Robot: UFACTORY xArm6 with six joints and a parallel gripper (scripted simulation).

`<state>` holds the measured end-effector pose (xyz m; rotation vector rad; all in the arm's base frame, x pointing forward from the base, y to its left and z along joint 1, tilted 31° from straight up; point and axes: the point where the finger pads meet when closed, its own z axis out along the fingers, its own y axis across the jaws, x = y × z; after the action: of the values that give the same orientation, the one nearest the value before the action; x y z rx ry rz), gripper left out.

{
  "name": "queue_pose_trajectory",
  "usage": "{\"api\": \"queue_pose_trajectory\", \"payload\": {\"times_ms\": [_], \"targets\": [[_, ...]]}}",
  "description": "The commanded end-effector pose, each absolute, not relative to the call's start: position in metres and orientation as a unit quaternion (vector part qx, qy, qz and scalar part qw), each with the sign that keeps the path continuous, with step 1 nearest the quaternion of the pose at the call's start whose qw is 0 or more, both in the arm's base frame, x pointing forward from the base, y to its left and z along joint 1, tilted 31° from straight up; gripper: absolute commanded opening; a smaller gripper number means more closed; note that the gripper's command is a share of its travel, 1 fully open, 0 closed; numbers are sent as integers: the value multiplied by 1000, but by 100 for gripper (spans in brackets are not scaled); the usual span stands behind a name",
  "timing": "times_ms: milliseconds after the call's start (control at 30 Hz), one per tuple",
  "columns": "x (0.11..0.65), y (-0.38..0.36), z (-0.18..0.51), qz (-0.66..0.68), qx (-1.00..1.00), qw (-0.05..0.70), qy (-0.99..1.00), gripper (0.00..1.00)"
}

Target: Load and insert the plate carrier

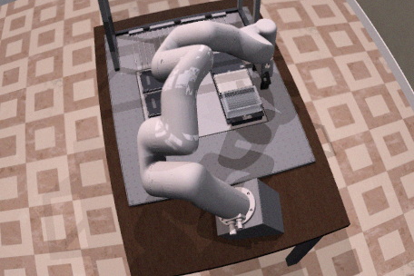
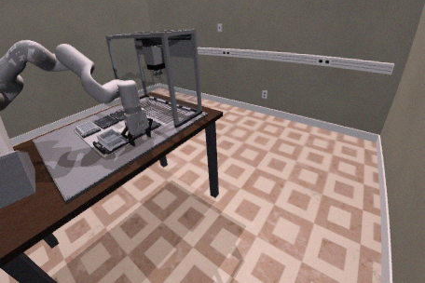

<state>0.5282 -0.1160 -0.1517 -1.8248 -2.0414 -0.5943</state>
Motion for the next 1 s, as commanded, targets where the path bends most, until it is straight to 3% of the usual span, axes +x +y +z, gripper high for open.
{"api": "queue_pose_trajectory", "payload": {"times_ms": [0, 967], "targets": [[530, -119, -151, -210, -642, 167, -718, 100], [532, -134, -160, -210, -642, 167, -718, 100]]}}
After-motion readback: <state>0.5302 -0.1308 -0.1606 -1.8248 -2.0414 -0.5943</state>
